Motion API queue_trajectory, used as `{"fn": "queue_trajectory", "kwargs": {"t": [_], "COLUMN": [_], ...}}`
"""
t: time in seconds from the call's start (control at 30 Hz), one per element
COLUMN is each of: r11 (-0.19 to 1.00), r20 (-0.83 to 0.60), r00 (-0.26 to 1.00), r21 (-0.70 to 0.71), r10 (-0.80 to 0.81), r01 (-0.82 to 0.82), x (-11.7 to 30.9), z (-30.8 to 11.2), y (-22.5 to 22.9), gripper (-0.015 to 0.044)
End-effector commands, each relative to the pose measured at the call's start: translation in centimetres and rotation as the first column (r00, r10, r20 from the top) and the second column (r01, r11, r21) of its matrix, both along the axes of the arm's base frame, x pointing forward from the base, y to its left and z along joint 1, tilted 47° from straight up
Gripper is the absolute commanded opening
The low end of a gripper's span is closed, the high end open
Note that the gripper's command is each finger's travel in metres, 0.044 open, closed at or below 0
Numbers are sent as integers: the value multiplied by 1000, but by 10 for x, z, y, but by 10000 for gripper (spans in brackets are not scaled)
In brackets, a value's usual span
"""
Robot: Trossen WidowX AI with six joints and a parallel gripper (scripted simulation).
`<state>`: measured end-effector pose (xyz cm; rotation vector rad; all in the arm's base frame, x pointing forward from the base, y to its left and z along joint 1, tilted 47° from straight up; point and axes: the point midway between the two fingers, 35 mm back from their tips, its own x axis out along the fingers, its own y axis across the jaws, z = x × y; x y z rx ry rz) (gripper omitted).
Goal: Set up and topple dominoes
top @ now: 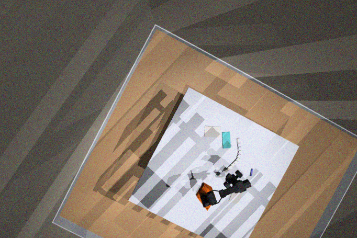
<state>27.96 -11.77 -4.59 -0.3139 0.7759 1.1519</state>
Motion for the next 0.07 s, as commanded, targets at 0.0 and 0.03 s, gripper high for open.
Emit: {"fn": "queue_trajectory", "kwargs": {"t": [0.0,0.03], "r11": [1000,1000], "r20": [3,3], "r00": [1000,1000], "r21": [-5,-5], "r10": [5,5], "r01": [-5,-5], "x": [0,0], "z": [1,1], "y": [-1,-1], "gripper": [0,0]}}
